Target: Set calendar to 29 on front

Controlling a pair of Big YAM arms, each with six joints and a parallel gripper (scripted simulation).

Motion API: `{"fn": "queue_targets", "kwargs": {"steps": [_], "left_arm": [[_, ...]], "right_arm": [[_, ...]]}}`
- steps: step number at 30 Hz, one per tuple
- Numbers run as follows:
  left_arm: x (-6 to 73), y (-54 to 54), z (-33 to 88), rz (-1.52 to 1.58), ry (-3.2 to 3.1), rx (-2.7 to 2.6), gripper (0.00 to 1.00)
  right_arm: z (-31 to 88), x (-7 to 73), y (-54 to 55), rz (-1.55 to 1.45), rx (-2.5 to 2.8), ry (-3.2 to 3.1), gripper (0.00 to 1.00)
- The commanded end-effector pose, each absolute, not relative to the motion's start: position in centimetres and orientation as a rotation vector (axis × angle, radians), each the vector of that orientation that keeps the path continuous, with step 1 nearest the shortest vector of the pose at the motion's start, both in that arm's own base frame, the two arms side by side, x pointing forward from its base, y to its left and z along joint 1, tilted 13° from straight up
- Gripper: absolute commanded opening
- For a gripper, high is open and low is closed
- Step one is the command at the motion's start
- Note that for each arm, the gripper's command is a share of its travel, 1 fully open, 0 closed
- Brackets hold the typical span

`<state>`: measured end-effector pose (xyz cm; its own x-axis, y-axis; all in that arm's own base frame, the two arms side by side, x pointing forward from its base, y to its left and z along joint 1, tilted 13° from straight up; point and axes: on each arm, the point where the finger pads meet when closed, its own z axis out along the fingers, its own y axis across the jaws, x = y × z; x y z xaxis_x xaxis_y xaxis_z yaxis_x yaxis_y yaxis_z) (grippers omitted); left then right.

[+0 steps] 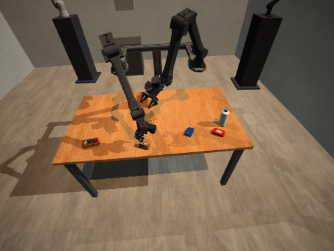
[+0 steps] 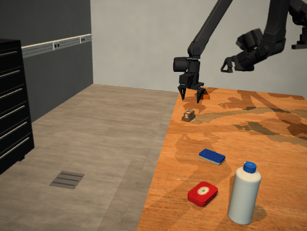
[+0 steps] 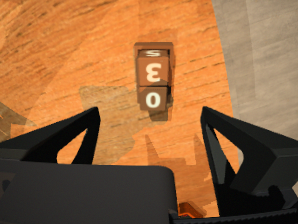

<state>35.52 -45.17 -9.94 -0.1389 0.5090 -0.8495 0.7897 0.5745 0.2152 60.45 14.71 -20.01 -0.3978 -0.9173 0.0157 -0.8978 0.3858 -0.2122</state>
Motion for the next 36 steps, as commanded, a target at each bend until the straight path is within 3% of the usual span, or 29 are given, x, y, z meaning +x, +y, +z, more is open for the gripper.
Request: {"fn": "queue_targets", "kwargs": {"steps": [1, 22, 36], "left_arm": [[35.8, -45.7, -9.3, -0.356, 1.786, 1.059, 1.00], [35.8, -45.7, -9.3, -0.356, 1.786, 1.059, 1.00], [35.8, -45.7, -9.3, -0.356, 1.786, 1.059, 1.00]], "right_arm": [[-19.5, 61.1, 15.1, -0.287, -1.576, 2.533, 0.98], [-20.1, 61.2, 12.7, -0.093, -0.456, 2.390, 1.00], [-19.8, 60.4, 13.9, -0.039, -0.392, 2.302, 1.00]]}}
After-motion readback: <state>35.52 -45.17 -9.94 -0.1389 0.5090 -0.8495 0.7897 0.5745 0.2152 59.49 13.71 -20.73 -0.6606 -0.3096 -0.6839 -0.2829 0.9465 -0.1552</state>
